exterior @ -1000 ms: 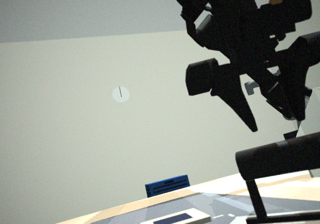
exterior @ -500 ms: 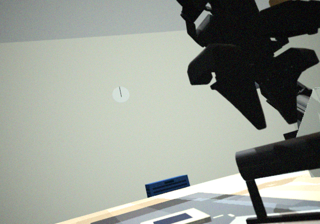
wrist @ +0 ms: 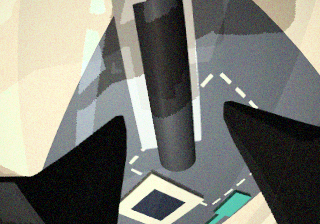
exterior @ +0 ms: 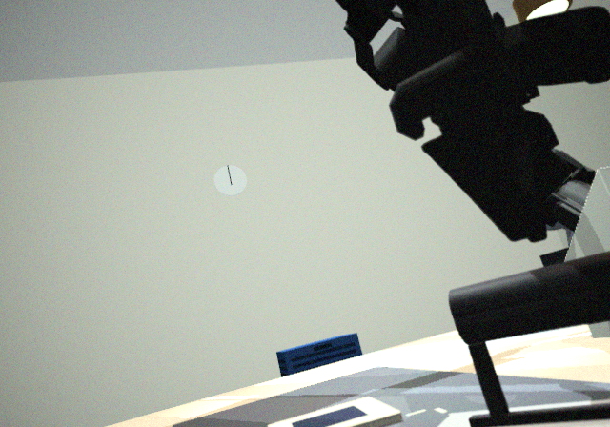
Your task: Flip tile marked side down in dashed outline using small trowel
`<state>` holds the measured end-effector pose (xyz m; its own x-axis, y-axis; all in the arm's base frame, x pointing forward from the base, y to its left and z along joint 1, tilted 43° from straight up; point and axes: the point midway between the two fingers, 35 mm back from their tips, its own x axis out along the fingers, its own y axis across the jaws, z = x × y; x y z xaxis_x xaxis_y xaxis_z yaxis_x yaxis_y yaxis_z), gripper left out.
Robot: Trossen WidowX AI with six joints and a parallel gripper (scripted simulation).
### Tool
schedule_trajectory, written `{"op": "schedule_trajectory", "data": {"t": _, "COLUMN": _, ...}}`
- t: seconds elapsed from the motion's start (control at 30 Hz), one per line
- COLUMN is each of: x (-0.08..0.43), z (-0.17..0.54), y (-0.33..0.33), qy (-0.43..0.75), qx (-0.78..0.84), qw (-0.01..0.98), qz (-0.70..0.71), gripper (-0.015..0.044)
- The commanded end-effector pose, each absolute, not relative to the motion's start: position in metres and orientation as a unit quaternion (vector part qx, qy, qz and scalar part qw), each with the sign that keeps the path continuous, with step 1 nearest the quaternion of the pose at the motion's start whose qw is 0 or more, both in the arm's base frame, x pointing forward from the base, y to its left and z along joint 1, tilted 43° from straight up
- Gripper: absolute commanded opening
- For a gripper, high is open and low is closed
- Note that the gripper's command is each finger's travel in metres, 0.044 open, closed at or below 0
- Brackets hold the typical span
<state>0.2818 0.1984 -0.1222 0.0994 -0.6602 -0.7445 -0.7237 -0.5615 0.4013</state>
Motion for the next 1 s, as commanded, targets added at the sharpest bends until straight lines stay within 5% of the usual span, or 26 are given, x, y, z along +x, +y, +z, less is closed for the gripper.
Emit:
{"op": "schedule_trajectory", "data": {"t": 0.0, "x": 0.282, "z": -0.122, "y": 0.199, "qy": 0.460, "qx": -0.741, "qw": 0.023, "qz": 0.490, "gripper": 0.0270}}
{"op": "schedule_trajectory", "data": {"t": 0.97, "x": 0.287, "z": -0.155, "y": 0.170, "qy": 0.460, "qx": -0.741, "qw": 0.022, "qz": 0.489, "gripper": 0.0270}}
